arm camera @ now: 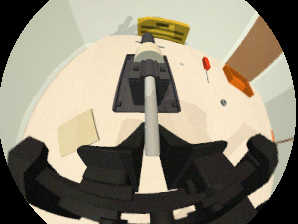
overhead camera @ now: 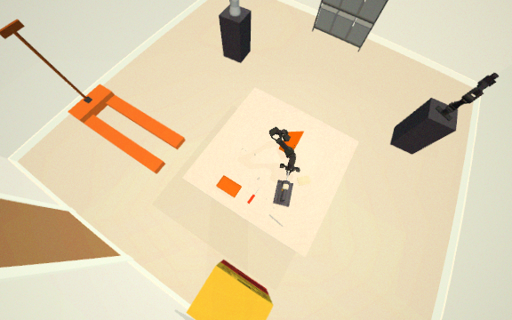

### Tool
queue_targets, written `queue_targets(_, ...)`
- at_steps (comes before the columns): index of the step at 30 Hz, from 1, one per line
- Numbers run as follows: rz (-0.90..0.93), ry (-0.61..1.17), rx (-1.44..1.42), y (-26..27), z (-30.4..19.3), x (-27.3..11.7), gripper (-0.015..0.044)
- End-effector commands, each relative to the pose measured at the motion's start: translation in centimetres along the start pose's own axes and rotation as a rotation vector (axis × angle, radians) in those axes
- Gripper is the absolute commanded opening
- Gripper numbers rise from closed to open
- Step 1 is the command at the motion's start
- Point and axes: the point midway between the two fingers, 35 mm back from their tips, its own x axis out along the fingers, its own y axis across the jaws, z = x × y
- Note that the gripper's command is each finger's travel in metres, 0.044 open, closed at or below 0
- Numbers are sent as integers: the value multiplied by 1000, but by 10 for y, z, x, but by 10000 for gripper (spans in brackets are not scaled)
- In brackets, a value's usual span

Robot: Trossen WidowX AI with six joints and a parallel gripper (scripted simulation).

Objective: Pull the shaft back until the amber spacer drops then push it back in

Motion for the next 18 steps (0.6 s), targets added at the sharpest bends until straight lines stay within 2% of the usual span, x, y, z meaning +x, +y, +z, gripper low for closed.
queue_targets(1,0,0,0,0,0,0,0)
queue_targets(18,-2,2,1,0,4,3,0)
